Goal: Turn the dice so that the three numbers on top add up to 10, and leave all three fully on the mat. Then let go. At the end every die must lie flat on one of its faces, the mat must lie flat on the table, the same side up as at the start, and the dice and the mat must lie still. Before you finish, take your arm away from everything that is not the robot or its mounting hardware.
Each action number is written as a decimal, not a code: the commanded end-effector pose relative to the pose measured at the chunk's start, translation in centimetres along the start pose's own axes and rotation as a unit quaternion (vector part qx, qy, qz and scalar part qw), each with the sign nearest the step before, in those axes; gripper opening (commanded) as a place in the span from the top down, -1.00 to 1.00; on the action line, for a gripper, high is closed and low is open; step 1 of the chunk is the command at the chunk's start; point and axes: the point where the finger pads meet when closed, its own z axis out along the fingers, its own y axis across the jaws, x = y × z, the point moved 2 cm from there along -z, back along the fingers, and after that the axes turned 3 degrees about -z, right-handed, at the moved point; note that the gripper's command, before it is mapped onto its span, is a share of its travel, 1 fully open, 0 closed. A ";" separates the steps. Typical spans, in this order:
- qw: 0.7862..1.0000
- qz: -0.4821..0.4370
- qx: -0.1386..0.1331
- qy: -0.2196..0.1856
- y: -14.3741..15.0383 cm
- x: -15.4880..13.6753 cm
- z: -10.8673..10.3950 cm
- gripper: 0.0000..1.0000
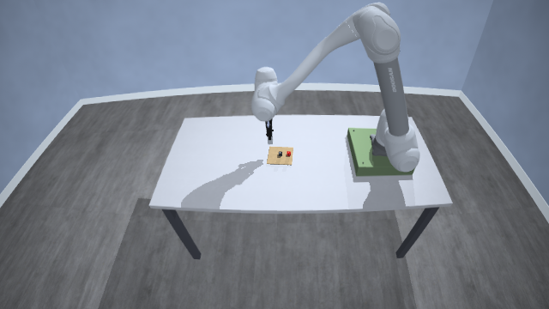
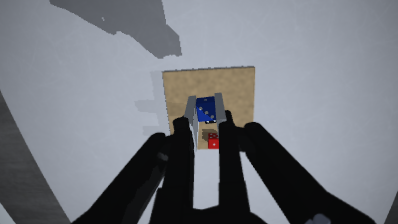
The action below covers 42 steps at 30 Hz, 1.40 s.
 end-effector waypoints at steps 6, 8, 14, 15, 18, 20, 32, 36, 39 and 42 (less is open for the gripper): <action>1.000 0.000 0.000 0.000 0.0 0.0 2.7 0.81; 1.000 0.000 0.000 0.000 0.0 0.0 3.7 0.81; 1.000 0.000 0.000 0.000 0.0 0.0 5.6 0.81; 1.000 0.000 0.000 0.000 0.0 0.0 6.1 0.81; 1.000 0.000 0.000 0.000 0.0 0.0 7.3 0.81; 1.000 0.000 0.000 0.000 0.0 0.0 8.0 0.81; 1.000 0.000 0.000 0.000 0.0 0.0 9.2 0.81; 1.000 0.000 0.000 0.000 0.0 0.0 9.2 0.81; 1.000 0.000 0.000 0.000 0.0 0.0 9.2 0.81; 1.000 0.000 0.000 0.000 0.0 0.0 9.2 0.81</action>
